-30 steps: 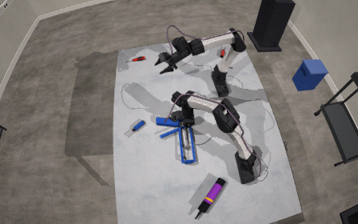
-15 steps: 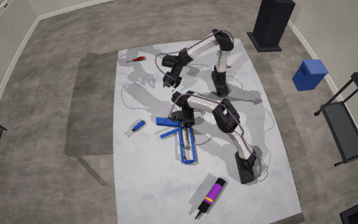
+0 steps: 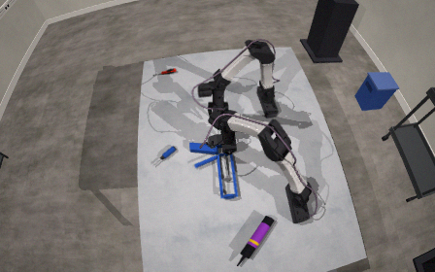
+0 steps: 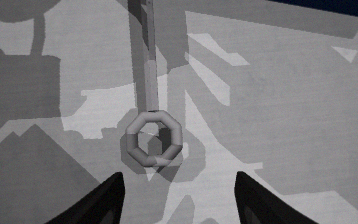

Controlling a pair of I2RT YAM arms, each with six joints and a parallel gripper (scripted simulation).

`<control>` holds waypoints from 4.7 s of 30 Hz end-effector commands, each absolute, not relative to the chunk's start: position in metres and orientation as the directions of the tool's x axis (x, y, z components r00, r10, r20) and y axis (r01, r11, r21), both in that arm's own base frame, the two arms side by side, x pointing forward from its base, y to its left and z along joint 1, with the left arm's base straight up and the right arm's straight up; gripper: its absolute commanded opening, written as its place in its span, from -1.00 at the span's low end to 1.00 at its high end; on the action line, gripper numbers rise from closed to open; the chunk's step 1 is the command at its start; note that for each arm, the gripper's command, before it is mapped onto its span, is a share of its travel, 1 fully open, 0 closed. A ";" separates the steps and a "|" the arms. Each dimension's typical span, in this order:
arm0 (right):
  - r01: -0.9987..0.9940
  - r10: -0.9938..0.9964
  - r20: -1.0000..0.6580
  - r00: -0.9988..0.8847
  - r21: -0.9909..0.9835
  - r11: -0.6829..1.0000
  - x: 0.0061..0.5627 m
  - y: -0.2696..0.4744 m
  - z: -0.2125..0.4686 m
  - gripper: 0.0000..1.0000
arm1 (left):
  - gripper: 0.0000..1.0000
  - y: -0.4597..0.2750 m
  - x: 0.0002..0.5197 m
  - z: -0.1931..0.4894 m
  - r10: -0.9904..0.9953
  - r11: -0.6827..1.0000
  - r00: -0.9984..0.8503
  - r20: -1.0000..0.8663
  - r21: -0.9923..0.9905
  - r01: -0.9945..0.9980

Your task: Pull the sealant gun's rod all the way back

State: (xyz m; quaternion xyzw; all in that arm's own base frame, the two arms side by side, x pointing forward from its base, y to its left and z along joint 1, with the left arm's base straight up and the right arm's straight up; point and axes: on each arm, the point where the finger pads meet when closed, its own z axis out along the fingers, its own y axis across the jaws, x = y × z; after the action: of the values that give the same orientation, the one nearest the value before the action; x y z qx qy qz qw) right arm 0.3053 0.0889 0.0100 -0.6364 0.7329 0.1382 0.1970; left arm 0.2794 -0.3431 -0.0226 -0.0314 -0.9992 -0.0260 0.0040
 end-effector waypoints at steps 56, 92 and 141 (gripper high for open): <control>-0.994 -0.901 -0.423 -0.099 0.002 0.108 0.290 0.099 -0.024 -0.37 | 0.01 -0.337 0.280 -0.032 0.043 0.993 -0.999 0.018 0.108 0.045; -0.993 -0.934 -0.339 -0.113 -0.003 0.121 0.289 0.001 -0.031 -0.37 | 0.01 -0.313 0.276 -0.037 0.018 0.965 -0.998 0.060 0.261 0.033; -0.995 -0.876 -0.476 -0.083 -0.005 0.097 0.286 0.013 -0.021 -0.37 | 0.01 -0.351 0.283 -0.021 0.062 0.998 -0.998 -0.010 0.014 0.062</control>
State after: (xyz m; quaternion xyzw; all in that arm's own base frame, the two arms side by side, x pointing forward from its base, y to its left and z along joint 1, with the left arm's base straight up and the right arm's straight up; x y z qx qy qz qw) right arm 0.2832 0.0095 -0.0253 -0.6524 0.7199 0.1619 0.1730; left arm 0.2786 -0.3463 -0.0195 -0.0317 -0.9992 -0.0246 0.0006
